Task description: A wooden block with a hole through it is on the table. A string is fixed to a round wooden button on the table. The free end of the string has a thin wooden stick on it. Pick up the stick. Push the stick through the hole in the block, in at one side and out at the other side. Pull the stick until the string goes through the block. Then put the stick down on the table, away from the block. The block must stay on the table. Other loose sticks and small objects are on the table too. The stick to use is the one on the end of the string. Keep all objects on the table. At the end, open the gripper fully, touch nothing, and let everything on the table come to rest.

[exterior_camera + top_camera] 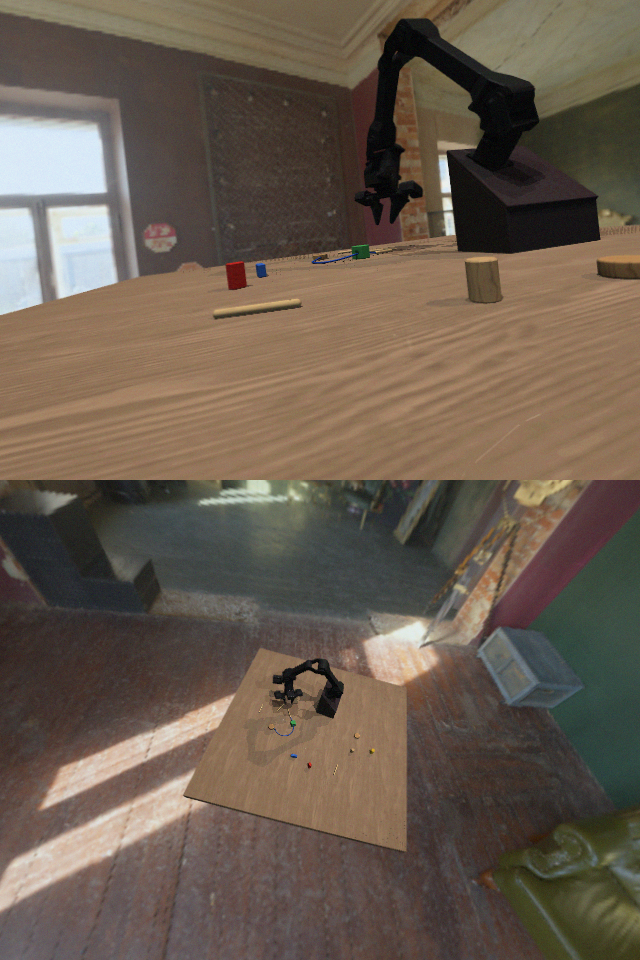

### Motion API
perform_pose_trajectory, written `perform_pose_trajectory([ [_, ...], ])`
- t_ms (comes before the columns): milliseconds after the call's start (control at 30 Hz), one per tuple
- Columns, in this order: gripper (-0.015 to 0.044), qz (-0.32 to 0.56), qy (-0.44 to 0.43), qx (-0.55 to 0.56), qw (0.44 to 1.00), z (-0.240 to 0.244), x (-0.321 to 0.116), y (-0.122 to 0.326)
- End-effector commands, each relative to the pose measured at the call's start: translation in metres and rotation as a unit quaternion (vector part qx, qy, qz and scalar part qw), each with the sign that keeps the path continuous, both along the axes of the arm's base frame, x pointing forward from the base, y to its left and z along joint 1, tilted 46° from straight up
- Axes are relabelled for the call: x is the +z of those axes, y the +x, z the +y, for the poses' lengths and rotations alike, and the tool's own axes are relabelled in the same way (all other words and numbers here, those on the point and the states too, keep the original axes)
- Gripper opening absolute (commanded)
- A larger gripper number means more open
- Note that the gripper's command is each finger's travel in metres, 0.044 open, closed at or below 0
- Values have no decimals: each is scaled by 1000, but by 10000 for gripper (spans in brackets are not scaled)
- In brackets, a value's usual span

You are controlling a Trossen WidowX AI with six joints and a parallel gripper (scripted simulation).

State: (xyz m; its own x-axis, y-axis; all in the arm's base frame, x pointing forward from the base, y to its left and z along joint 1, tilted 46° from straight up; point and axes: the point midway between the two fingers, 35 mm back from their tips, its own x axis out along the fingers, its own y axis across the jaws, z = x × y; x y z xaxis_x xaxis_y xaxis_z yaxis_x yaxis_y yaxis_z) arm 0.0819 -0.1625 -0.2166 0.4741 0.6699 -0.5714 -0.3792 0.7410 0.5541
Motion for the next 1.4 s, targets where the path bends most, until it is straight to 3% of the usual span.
perform_pose_trajectory([
  [0,210,0,1,5,1000,-3,6,-2],
  [300,440,0,0,1,1000,-15,15,-4],
  [1367,440,1,8,-2,1000,-16,21,-5],
])
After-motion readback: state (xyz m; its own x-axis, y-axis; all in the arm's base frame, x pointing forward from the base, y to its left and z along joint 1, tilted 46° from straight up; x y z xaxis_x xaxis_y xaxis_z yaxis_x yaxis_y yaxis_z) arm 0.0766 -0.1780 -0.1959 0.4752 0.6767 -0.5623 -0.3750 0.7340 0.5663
